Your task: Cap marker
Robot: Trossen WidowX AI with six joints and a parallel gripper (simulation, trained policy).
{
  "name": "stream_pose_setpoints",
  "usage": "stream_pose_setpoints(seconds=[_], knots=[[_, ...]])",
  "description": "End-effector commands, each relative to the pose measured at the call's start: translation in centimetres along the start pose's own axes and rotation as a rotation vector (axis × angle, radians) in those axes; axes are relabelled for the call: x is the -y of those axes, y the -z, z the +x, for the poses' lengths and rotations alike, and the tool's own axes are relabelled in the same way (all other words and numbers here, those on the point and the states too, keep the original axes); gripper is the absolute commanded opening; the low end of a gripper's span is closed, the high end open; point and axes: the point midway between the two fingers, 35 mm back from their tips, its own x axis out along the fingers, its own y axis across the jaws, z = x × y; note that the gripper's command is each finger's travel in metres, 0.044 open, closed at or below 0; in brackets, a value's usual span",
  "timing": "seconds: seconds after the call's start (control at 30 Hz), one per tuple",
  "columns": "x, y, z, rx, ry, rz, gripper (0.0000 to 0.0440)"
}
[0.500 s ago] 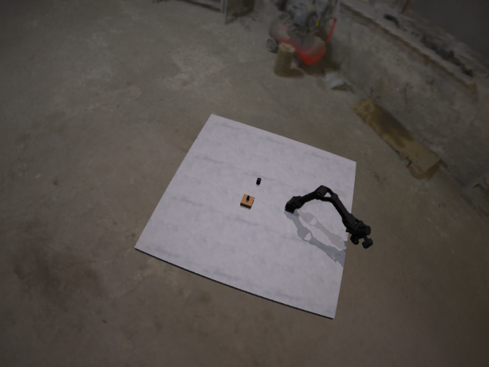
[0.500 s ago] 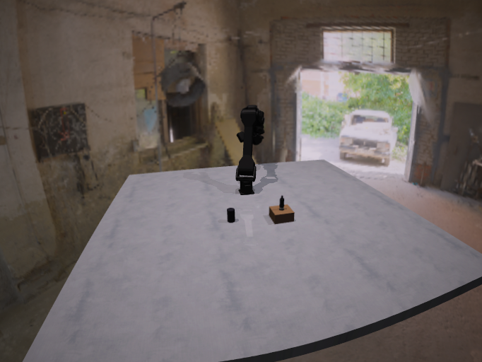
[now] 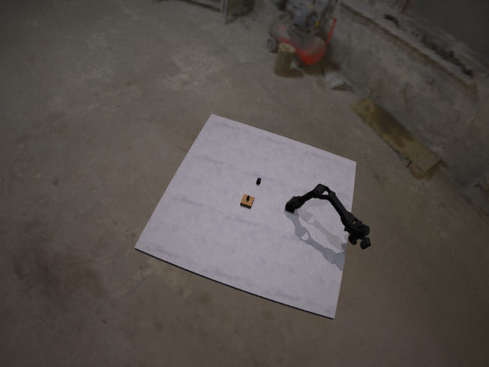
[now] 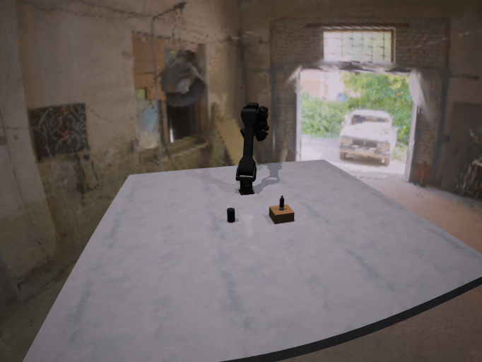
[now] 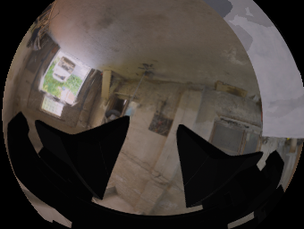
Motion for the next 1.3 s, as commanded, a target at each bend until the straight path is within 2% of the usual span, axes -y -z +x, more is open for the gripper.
stream_pose_setpoints(seconds=[0.0,1.27], knots=[[-0.6,-0.1,-1.2,0.025,-0.018,0.004,0.0229],[-5.1,-0.7,-12.9,0.167,-0.179,0.100,0.0317]])
